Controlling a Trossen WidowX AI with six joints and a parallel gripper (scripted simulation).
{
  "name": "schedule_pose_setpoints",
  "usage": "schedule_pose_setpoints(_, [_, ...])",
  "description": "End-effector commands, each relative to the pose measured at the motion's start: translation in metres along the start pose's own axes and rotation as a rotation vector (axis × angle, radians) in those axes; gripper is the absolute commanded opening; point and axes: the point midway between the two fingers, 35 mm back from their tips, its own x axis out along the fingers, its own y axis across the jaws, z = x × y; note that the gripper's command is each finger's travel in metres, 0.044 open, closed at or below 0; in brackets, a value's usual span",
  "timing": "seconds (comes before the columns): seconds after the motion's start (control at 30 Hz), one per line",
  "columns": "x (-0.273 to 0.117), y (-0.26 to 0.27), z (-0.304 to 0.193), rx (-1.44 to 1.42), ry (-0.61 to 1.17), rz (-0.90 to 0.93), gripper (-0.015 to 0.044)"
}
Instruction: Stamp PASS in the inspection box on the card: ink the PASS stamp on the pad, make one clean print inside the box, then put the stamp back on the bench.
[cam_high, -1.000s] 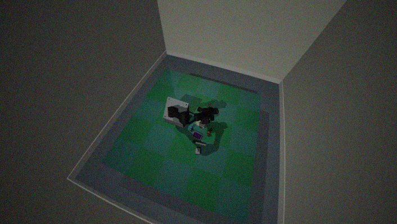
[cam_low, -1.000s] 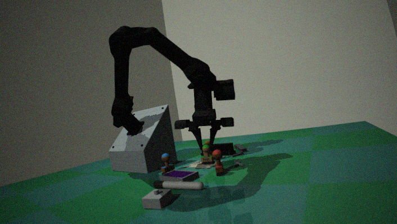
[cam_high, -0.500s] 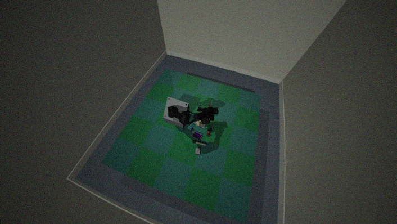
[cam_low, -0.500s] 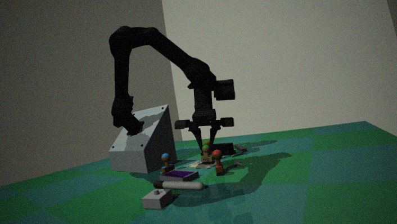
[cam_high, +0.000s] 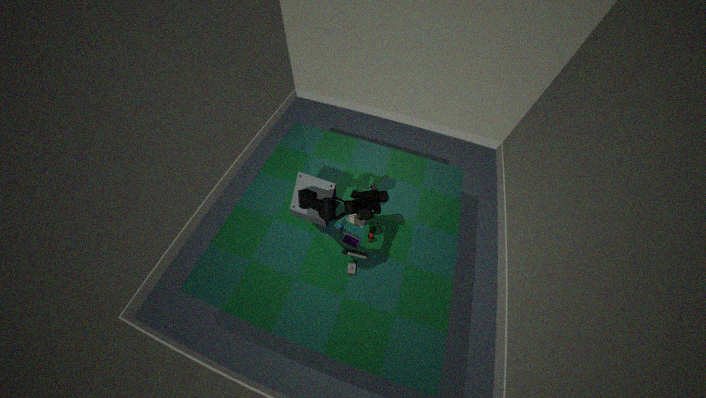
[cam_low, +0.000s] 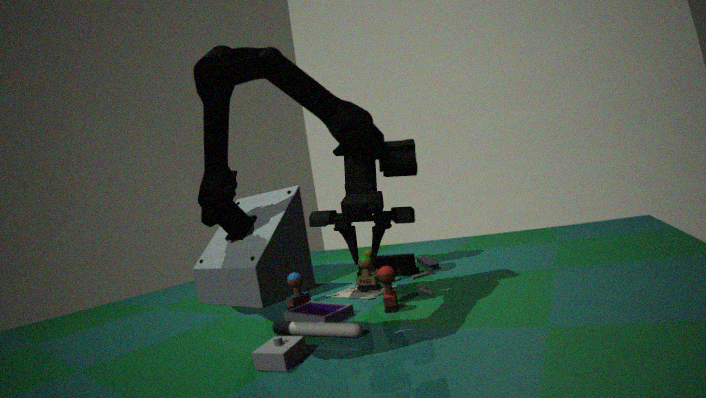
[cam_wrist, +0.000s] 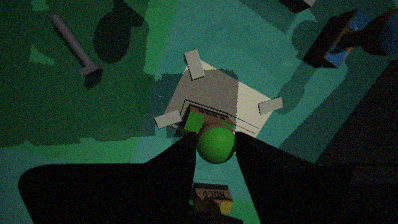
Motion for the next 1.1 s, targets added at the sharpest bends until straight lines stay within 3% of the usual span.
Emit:
schedule_pose_setpoints(0.0, [-0.003, 0.001, 0.000, 0.006, 0.003, 0.004, 0.0000])
schedule_pose_setpoints(1.07, [-0.048, -0.002, 0.000, 0.006, 0.007, 0.006, 0.0000])
